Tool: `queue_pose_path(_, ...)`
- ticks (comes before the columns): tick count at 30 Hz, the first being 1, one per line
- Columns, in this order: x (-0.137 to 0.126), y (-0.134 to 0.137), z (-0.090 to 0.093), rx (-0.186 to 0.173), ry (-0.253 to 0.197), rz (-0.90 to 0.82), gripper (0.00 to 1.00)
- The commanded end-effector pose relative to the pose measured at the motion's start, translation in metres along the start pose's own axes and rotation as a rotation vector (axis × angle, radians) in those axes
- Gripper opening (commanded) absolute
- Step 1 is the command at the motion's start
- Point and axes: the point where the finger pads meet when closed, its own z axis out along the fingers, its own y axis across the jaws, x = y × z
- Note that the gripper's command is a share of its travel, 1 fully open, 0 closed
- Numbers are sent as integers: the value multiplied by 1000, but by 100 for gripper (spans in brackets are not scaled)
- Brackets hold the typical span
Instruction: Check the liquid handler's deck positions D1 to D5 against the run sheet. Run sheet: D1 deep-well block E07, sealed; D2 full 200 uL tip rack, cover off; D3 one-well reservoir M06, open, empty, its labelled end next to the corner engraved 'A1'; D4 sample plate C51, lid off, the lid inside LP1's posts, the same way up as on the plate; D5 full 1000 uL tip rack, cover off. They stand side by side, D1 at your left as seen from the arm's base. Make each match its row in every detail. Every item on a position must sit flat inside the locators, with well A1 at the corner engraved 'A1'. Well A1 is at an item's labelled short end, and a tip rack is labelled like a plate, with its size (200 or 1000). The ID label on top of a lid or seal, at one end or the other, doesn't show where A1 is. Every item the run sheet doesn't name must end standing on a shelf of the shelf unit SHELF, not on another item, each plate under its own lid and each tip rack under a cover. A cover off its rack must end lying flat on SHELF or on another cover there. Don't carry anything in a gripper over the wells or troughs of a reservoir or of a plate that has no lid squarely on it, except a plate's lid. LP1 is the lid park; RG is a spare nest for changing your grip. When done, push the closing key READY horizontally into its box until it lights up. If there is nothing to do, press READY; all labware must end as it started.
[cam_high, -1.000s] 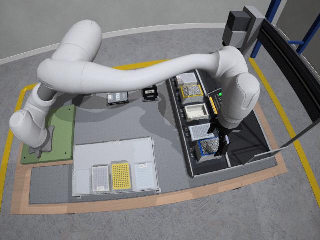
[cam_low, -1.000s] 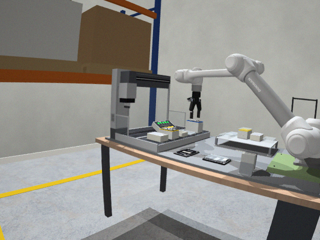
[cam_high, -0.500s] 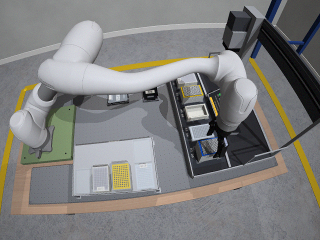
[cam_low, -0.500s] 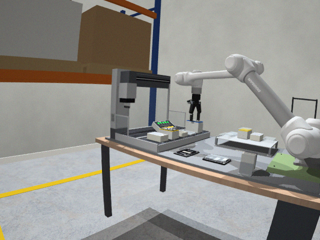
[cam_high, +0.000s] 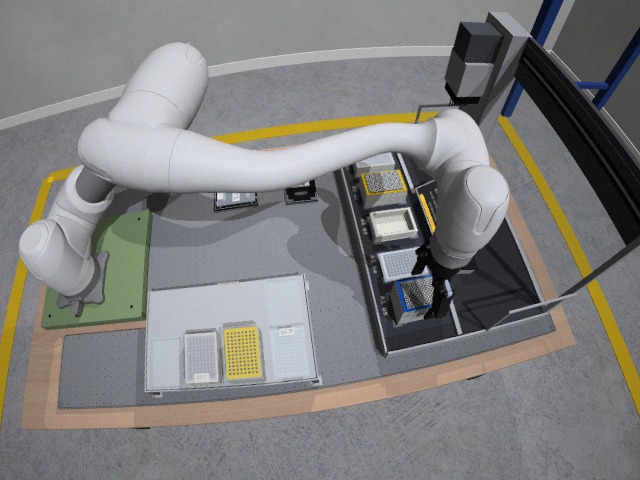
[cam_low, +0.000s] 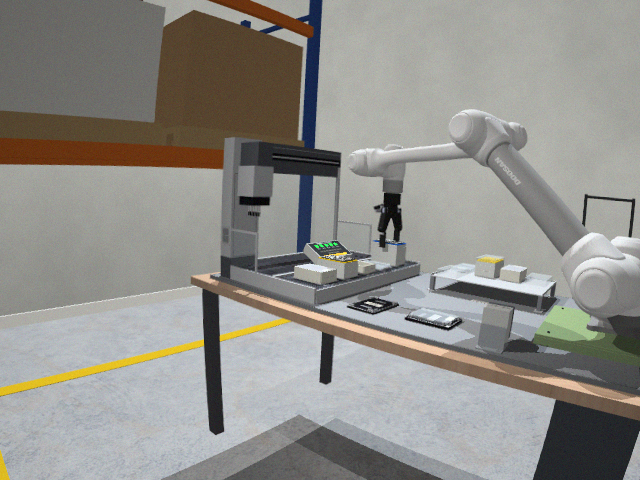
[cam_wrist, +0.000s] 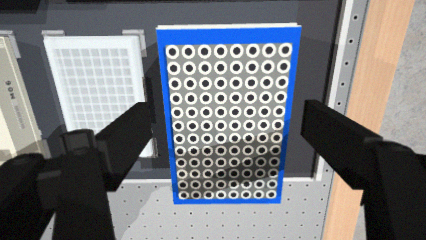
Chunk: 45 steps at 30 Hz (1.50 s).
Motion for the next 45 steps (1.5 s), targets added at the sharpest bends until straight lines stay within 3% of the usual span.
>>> queue_pose_path(1,0,0,3,0,2,0,79)
queue_pose_path(16,0,0,25,0,2,0,79)
queue_pose_path(27,0,0,26,0,2,0,79)
queue_pose_path(28,0,0,26,0,2,0,10)
queue_pose_path(45,0,0,26,0,2,0,10)
